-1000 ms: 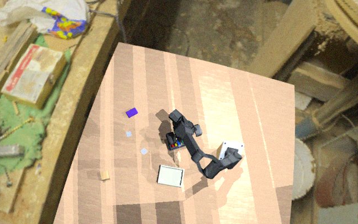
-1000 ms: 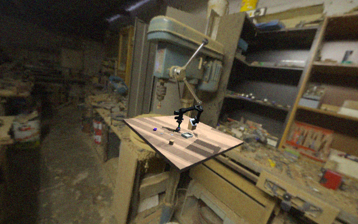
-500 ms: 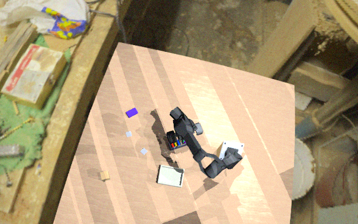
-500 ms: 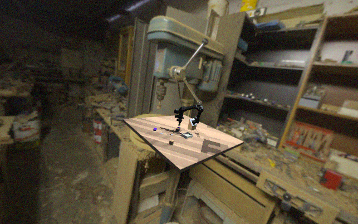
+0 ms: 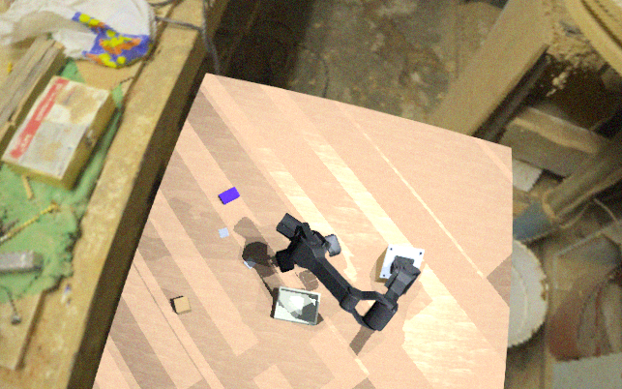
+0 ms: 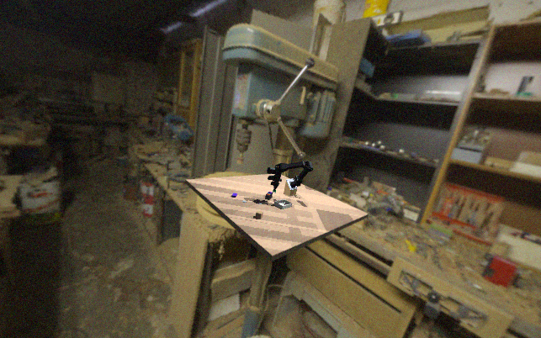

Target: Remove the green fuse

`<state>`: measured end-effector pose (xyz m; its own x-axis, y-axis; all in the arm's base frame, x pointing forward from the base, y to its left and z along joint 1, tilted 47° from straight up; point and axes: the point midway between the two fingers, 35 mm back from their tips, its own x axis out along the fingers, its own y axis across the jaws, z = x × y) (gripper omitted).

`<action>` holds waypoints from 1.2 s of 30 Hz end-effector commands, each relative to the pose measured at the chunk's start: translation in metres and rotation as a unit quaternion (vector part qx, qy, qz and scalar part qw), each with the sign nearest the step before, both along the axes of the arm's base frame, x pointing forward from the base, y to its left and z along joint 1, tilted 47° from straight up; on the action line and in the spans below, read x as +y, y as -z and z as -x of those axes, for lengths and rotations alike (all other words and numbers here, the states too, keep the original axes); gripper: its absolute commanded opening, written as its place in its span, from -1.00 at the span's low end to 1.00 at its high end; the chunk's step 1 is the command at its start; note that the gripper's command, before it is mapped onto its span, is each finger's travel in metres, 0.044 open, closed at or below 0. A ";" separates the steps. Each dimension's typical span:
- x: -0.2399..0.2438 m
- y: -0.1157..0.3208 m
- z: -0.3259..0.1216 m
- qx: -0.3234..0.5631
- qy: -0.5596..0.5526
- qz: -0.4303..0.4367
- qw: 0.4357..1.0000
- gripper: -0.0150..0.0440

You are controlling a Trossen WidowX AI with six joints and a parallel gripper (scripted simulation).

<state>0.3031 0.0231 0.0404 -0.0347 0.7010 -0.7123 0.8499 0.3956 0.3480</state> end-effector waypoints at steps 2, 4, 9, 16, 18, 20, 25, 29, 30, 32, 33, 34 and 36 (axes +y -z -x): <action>0.024 -0.025 -0.004 0.000 0.002 -0.002 1.000 -0.49; 0.035 -0.036 -0.004 0.000 0.002 -0.004 1.000 -0.49; 0.064 -0.065 -0.001 0.000 0.000 -0.010 1.000 -0.49; 0.089 -0.091 0.007 0.001 -0.002 -0.018 1.000 -0.49; 0.089 -0.091 0.007 0.001 -0.002 -0.018 1.000 -0.49; 0.091 -0.089 0.007 0.001 -0.002 -0.018 1.000 -0.49; 0.097 -0.083 0.007 0.001 -0.002 -0.017 1.000 -0.49; 0.101 -0.079 0.007 0.001 -0.002 -0.017 1.000 -0.49; 0.103 -0.078 0.007 0.001 -0.002 -0.017 1.000 -0.49; 0.105 -0.076 0.007 0.001 -0.002 -0.018 1.000 -0.49; 0.106 -0.075 0.007 0.001 -0.002 -0.018 1.000 -0.49; 0.107 -0.074 0.007 0.001 -0.002 -0.018 1.000 -0.49; 0.110 -0.071 0.007 0.001 -0.002 -0.018 1.000 -0.49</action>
<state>0.2964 0.1288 0.1145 -0.0359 0.7227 -0.6903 0.8467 0.3889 0.3631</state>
